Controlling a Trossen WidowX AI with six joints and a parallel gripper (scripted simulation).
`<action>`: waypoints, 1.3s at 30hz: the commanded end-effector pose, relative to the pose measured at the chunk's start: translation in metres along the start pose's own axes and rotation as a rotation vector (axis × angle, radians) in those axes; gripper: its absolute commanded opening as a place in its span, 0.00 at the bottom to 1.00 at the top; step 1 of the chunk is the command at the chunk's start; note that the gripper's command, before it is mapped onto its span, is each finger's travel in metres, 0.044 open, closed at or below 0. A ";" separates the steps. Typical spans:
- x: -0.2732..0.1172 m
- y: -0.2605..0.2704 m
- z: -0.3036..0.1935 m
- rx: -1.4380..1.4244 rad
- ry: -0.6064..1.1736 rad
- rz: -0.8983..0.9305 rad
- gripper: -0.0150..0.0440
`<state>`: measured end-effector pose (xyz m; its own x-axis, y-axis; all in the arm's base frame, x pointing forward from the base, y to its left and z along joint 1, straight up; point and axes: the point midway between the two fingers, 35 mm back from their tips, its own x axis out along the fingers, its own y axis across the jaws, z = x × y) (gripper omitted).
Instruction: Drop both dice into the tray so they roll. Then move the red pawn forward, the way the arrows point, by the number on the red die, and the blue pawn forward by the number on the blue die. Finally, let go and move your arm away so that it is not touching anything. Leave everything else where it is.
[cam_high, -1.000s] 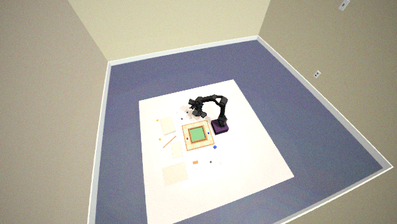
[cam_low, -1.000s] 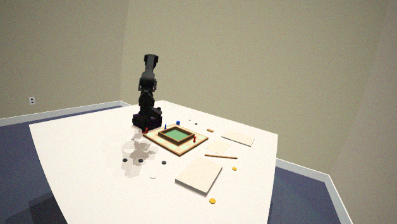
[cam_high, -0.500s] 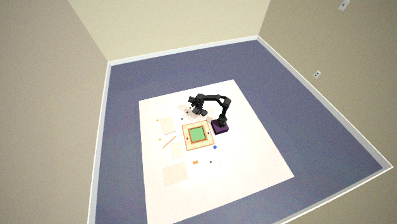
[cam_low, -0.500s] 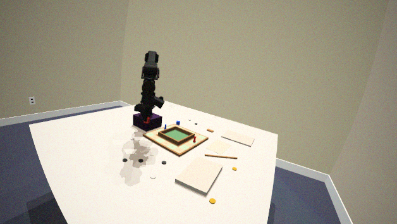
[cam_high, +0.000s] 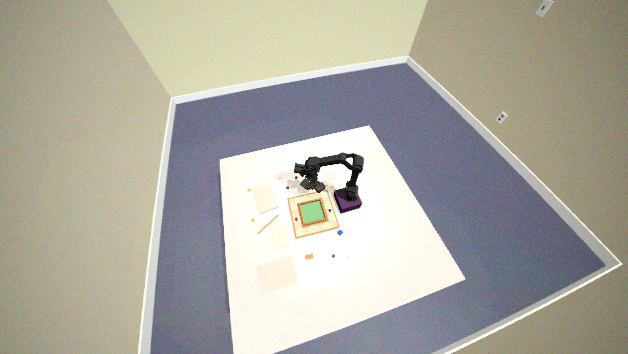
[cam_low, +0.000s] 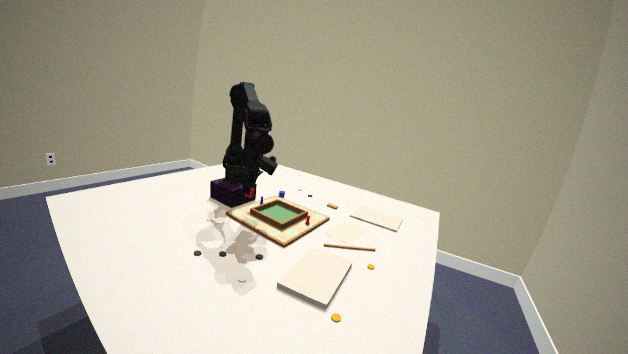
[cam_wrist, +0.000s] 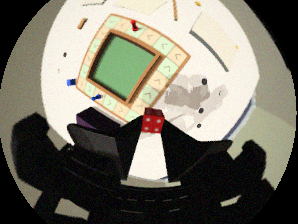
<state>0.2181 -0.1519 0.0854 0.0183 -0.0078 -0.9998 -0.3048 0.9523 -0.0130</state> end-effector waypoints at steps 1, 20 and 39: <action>0.006 0.013 0.015 0.052 0.009 -0.002 0.25; 0.023 0.078 0.076 0.333 -0.009 0.004 0.25; 0.035 0.097 0.093 0.416 -0.264 -0.039 0.25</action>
<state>0.2767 -0.0313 0.0535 0.1767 -0.0151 -0.9841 0.0996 0.9950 0.0026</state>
